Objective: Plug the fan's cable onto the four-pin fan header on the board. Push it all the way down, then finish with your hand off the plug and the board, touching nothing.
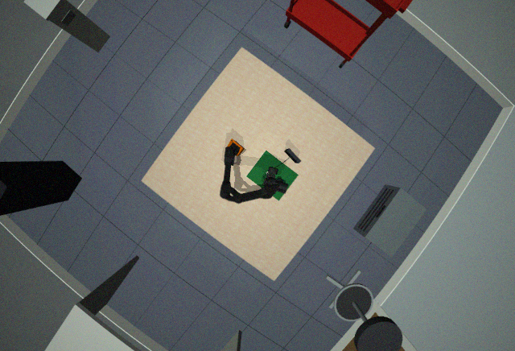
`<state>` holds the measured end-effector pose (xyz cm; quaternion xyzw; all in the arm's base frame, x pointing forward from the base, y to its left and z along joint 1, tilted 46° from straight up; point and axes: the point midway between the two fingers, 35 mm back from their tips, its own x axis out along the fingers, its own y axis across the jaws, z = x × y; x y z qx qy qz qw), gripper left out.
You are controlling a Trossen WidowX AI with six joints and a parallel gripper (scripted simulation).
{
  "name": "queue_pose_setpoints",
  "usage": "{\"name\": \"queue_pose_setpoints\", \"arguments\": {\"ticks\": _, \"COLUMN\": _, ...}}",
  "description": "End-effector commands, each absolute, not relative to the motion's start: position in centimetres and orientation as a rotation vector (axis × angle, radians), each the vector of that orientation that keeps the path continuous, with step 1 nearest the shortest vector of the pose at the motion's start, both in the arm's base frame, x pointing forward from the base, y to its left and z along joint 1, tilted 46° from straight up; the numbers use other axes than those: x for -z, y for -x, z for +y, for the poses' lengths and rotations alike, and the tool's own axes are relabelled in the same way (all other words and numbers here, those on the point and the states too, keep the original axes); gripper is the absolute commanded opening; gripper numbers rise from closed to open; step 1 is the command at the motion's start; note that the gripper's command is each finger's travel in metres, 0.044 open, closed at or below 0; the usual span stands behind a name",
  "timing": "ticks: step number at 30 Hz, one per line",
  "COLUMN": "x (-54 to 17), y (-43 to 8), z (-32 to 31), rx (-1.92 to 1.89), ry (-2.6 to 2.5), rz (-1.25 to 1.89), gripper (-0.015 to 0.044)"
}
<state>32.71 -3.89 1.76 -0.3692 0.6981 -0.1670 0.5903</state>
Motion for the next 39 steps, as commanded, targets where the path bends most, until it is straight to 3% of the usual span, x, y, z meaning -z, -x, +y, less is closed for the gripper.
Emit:
{"name": "queue_pose_setpoints", "arguments": {"ticks": 1, "x": -1.5, "y": -32.5, "z": -3.7, "rx": 0.284, "ry": 0.95, "rz": 1.668, "gripper": 0.0}}
{"name": "queue_pose_setpoints", "arguments": {"ticks": 39, "x": -0.4, "y": -31.4, "z": -2.7, "rx": -0.945, "ry": 1.858, "rz": 1.775, "gripper": 0.0}}
